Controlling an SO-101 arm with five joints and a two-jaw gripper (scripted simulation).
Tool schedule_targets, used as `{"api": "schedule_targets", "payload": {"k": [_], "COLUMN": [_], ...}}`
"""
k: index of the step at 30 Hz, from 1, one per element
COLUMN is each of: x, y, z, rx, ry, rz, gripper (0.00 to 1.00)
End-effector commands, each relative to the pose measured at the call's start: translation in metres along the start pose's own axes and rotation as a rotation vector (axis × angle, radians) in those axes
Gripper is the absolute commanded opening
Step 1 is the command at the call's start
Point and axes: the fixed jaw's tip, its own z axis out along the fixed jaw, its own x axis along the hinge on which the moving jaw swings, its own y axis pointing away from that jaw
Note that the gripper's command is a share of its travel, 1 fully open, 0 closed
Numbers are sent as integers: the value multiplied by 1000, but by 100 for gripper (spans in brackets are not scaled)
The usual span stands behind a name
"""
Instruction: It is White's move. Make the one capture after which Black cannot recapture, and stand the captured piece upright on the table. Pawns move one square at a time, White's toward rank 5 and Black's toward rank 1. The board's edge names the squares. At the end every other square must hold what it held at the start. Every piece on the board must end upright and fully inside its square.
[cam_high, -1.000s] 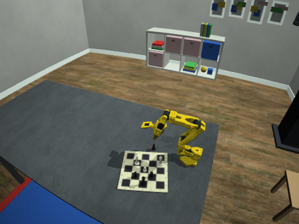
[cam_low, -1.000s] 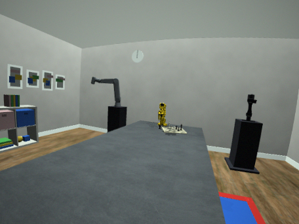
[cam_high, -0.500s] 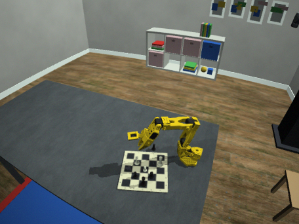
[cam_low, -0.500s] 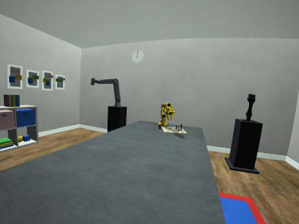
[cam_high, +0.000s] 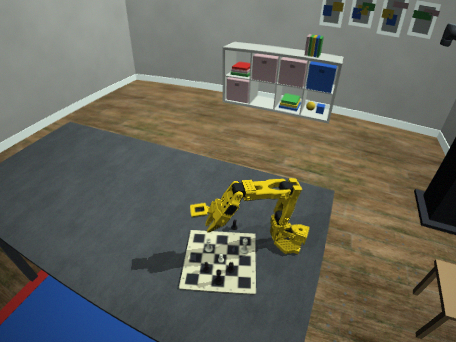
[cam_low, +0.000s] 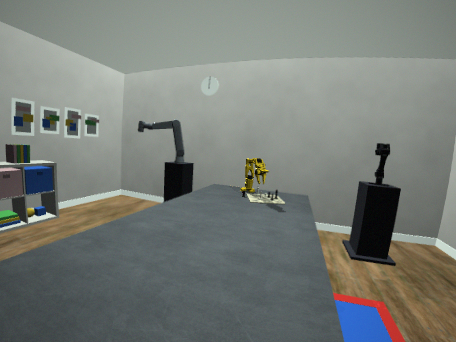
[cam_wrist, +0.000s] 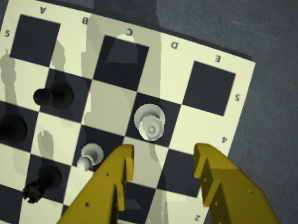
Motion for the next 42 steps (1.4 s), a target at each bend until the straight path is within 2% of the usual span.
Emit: {"api": "schedule_targets", "payload": {"k": [1,30,42], "x": [-3,1,10], "y": [4,4,4], "z": [2,6,22], "rx": [-8,-10,-10], "ry": [-12,-12,-12], "rz": [-12,-14,-14], "gripper": [12,12,12]}}
